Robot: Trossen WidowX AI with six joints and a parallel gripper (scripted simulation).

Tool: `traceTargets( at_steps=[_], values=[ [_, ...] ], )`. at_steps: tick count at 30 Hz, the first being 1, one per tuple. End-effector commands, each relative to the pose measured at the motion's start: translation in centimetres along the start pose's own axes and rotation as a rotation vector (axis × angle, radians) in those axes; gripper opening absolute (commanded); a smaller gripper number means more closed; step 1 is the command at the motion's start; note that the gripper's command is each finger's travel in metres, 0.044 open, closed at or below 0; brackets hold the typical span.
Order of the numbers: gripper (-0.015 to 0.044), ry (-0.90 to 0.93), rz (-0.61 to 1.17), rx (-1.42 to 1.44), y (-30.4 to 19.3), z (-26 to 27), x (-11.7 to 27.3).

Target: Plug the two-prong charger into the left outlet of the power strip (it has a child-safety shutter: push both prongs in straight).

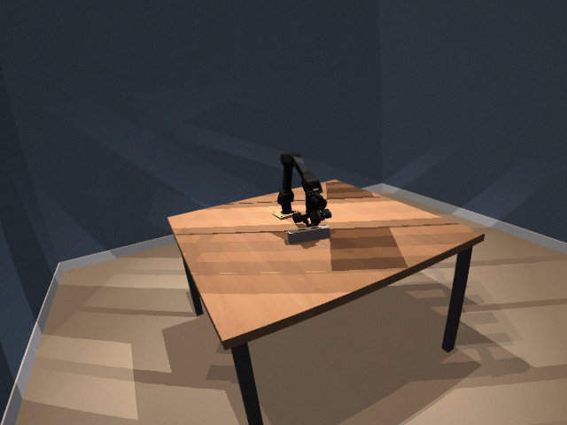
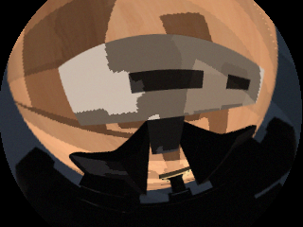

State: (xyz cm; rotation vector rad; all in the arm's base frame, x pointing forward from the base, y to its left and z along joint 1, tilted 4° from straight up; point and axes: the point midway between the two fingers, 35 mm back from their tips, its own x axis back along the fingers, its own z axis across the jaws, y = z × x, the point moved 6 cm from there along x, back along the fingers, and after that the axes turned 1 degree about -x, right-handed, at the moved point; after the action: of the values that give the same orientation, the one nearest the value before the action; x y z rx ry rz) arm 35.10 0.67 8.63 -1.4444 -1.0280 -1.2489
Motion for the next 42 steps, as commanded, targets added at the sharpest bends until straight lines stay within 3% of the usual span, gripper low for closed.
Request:
traceTargets(
  at_steps=[1, 34, 42],
  values=[
    [0.0, 0.003, -0.028, 0.002, 0.82, 0.09, 0.15],
    [0.0, -0.001, 0.004, 0.002, 0.57, 0.01, -0.01],
    [0.021, -0.001, 0.004, 0.002, 0.57, 0.01, -0.01]
  ],
)
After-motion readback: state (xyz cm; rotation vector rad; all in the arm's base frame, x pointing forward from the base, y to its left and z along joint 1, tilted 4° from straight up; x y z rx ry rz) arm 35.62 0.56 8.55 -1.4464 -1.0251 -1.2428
